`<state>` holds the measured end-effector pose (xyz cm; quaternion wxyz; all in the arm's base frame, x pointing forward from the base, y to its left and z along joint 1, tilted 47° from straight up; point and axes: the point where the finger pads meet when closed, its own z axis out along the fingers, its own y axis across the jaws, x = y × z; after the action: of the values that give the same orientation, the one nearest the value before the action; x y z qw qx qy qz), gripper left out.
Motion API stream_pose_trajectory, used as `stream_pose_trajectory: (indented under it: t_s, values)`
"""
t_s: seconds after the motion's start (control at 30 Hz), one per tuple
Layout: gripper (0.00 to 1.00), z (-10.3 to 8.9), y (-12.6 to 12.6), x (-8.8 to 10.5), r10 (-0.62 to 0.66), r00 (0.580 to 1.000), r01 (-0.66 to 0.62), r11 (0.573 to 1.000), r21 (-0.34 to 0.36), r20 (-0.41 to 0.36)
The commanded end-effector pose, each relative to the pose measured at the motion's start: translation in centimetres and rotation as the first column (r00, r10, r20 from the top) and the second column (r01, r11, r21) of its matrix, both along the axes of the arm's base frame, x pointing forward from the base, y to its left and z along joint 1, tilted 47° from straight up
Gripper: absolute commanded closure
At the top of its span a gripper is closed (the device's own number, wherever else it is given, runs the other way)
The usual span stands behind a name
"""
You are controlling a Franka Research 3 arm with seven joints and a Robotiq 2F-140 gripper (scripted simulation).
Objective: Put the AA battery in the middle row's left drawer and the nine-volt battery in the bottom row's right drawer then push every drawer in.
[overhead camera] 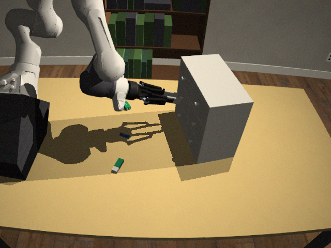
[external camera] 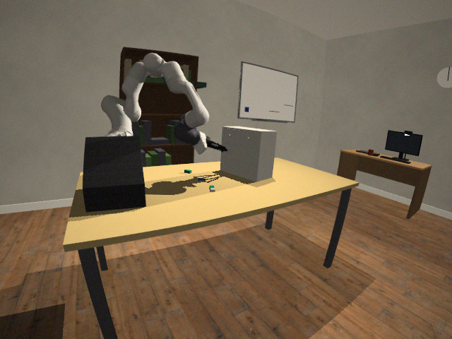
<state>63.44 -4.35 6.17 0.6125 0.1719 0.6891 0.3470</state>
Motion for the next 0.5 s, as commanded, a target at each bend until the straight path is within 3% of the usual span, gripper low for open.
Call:
stream_pose_trajectory:
  t_s: [0.0, 0.47]
  values:
    - [0.8, 0.0, 0.08, 0.55, 0.0, 1.0, 0.0, 1.0, 0.009, -0.007]
    - [0.8, 0.19, 0.1, 1.38, 0.0, 1.0, 0.0, 1.0, 0.009, -0.007]
